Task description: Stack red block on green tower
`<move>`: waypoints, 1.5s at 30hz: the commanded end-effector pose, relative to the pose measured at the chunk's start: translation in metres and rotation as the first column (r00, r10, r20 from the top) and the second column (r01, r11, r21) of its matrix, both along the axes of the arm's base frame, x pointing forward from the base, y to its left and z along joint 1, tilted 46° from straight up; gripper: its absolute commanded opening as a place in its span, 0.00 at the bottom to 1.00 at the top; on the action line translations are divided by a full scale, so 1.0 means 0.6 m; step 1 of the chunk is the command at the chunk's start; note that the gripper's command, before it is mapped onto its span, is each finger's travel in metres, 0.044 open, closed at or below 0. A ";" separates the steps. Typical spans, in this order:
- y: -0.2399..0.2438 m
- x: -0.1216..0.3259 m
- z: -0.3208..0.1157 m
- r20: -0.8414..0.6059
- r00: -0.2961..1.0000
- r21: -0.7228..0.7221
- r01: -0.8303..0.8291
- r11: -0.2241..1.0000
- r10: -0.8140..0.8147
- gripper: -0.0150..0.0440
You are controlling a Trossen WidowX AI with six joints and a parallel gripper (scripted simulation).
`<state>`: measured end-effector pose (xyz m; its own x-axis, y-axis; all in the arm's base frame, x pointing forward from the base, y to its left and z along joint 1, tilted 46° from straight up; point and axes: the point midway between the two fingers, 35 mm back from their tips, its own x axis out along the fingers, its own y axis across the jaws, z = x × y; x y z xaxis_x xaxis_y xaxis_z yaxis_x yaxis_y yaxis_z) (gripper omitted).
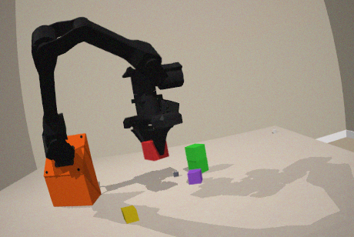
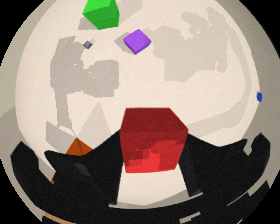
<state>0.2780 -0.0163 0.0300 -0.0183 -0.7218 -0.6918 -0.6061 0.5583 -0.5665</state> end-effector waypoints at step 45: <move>0.191 0.172 -0.177 0.017 1.000 0.020 0.005 1.000 -0.005 0.25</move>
<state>0.3783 0.0921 -0.0686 -0.0079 -0.7122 -0.7020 -0.5983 0.5659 -0.5673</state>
